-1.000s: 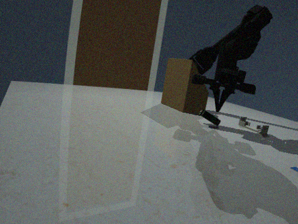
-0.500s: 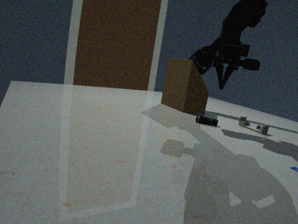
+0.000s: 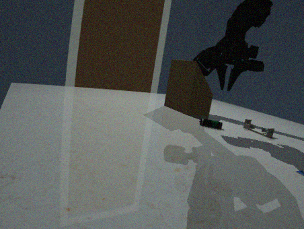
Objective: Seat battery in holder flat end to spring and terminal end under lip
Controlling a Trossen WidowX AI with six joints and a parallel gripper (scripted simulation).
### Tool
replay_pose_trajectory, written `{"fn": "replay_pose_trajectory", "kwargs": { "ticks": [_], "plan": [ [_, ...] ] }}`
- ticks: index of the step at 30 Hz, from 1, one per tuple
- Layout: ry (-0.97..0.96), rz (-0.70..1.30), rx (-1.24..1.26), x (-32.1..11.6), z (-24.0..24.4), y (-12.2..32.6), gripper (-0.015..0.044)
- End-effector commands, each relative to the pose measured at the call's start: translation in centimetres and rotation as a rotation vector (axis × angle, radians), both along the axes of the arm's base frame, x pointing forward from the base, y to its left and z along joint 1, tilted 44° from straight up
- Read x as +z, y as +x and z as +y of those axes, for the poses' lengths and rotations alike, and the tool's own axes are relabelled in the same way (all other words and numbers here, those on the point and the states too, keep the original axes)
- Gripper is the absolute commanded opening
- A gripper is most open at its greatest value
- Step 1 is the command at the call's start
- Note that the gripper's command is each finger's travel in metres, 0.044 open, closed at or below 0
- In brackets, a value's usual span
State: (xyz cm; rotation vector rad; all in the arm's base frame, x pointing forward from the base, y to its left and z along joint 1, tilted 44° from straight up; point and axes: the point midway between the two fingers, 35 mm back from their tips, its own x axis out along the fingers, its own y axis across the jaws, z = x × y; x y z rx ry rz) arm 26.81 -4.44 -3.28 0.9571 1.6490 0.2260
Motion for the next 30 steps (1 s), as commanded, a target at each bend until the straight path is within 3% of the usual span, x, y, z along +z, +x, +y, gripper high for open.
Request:
{"fn": "replay_pose_trajectory", "kwargs": {
  "ticks": [1, 4, 12, 30],
  "plan": [
    [0.012, -0.179, 0.208, -1.4, 0.9, -0.5, 0.0158],
    [0.017, -0.395, 0.436, -2.7, 1.6, -0.8, 0.0226],
    [0.03, -0.92, 0.991, -5.4, 3.5, -1.8, 0.0226],
    [0.03, -0.931, 1.003, -6.2, 4.1, -1.8, 0.0226]
  ]
}}
